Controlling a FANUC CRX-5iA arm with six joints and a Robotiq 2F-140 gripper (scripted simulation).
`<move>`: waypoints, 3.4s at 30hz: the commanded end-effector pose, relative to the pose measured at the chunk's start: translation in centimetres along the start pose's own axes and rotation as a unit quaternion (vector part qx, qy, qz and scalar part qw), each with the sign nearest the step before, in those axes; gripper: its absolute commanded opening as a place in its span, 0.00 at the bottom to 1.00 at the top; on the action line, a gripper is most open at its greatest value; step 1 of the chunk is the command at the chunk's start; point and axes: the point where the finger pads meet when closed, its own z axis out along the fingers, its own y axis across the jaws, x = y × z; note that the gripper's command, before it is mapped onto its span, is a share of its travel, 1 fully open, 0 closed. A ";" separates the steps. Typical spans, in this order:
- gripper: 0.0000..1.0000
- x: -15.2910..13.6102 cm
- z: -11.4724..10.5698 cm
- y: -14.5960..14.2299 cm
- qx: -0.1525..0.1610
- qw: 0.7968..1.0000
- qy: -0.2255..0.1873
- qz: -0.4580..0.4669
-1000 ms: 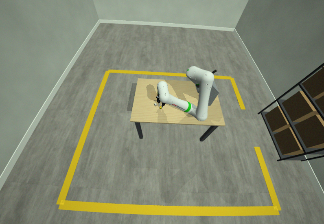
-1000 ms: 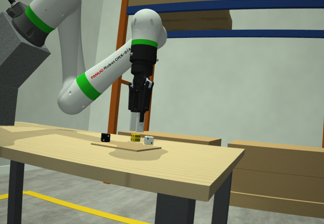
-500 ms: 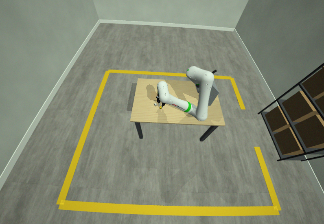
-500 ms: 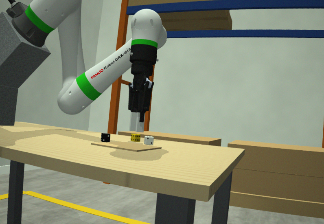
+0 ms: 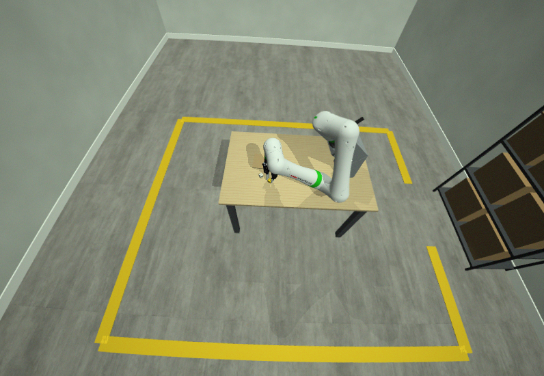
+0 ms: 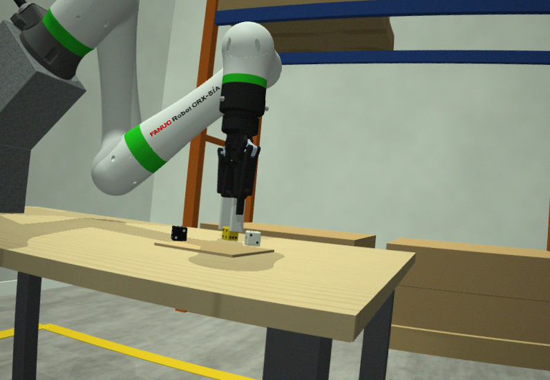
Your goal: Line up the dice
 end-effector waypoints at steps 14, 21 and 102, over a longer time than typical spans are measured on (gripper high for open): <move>0.25 0.0 1.6 0.0 0.000 1.000 0.000 0.000; 0.25 0.0 1.6 0.0 0.000 1.000 0.000 0.000; 0.13 0.0 -7.0 0.0 0.000 1.000 0.000 0.000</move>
